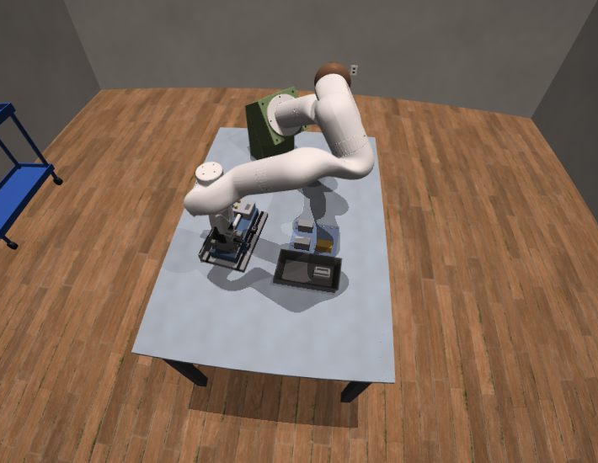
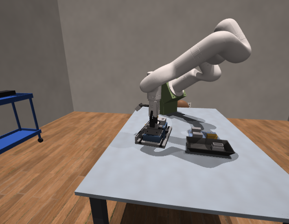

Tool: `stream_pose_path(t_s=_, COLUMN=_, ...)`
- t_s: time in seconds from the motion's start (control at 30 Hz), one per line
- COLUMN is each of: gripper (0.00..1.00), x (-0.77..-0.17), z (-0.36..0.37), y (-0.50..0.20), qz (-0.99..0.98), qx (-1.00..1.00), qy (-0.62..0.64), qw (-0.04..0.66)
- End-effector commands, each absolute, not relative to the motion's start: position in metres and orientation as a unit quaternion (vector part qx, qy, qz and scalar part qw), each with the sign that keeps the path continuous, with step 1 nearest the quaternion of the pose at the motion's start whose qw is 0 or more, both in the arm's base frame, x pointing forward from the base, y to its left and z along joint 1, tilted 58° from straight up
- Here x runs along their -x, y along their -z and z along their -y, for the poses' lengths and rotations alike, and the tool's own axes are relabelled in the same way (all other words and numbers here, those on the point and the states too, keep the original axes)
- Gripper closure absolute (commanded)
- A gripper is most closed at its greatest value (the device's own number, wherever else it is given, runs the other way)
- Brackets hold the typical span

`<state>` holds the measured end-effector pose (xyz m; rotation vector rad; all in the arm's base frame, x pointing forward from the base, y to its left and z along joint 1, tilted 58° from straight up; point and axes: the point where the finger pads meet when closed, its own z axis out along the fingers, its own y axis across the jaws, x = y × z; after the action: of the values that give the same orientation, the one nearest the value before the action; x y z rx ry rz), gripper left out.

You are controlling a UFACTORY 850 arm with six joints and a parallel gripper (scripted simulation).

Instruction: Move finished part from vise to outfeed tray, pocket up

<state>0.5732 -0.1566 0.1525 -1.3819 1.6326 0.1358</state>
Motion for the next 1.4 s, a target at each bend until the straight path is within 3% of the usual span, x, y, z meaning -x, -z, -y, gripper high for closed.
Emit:
stream_pose_path(t_s=0.0, gripper=0.31, x=-0.5733, z=0.1573, y=-0.1529, qz=-0.669, qx=0.566, qy=-0.055, qw=0.479)
stream_pose_path(t_s=0.17, gripper=0.31, x=-0.5733, z=0.1573, y=-0.1529, qz=-0.669, qx=0.566, qy=-0.055, qw=0.479)
stream_pose_path(t_s=0.2, gripper=1.00, x=-0.5733, z=0.1573, y=-0.1529, qz=-0.669, qx=0.566, qy=-0.055, qw=0.479)
stream_pose_path(t_s=1.37, gripper=1.00, x=-0.5733, z=0.1573, y=-0.1529, qz=-0.669, qx=0.566, qy=-0.055, qw=0.479)
